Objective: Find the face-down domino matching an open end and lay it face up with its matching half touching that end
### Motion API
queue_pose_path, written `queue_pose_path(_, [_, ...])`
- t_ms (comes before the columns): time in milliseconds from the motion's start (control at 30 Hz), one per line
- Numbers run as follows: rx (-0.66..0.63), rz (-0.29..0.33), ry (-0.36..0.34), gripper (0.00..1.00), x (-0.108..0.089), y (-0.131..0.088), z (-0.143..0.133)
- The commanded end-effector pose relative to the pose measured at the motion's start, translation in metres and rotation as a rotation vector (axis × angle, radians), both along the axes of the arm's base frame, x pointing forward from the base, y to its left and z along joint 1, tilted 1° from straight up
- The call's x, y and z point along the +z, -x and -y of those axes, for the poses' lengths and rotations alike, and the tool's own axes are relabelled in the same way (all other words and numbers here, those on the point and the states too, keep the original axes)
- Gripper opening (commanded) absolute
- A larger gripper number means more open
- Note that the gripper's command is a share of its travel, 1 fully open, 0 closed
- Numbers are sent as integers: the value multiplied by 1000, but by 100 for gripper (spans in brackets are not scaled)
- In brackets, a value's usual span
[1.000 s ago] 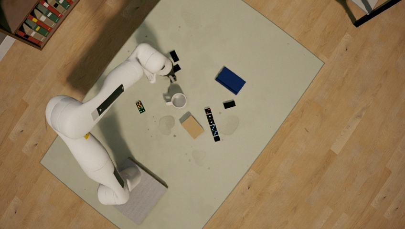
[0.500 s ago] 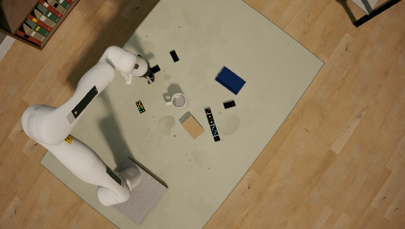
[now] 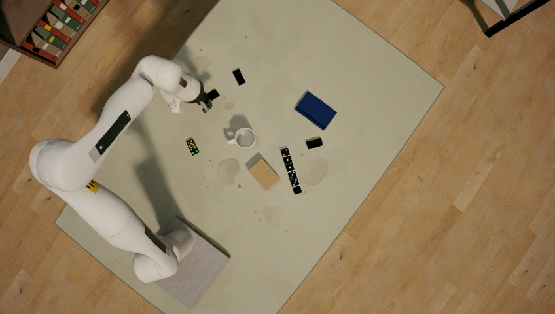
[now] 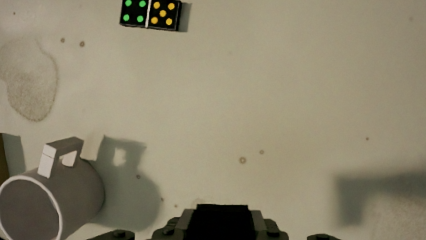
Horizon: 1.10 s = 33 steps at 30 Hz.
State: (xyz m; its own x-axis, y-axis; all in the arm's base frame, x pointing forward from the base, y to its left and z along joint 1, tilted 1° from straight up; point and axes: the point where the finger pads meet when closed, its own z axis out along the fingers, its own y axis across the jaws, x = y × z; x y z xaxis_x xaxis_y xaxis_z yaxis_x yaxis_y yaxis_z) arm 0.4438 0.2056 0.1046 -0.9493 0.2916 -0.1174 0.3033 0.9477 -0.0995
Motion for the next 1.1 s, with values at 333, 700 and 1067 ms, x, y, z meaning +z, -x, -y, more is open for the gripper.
queue_pose_path(333, [264, -128, 217, 31, 1, 0, -1])
queue_pose_path(700, [736, -356, 609, 31, 1, -2, -3])
queue_pose_path(1067, [1210, -586, 1002, 31, 1, -3, -5])
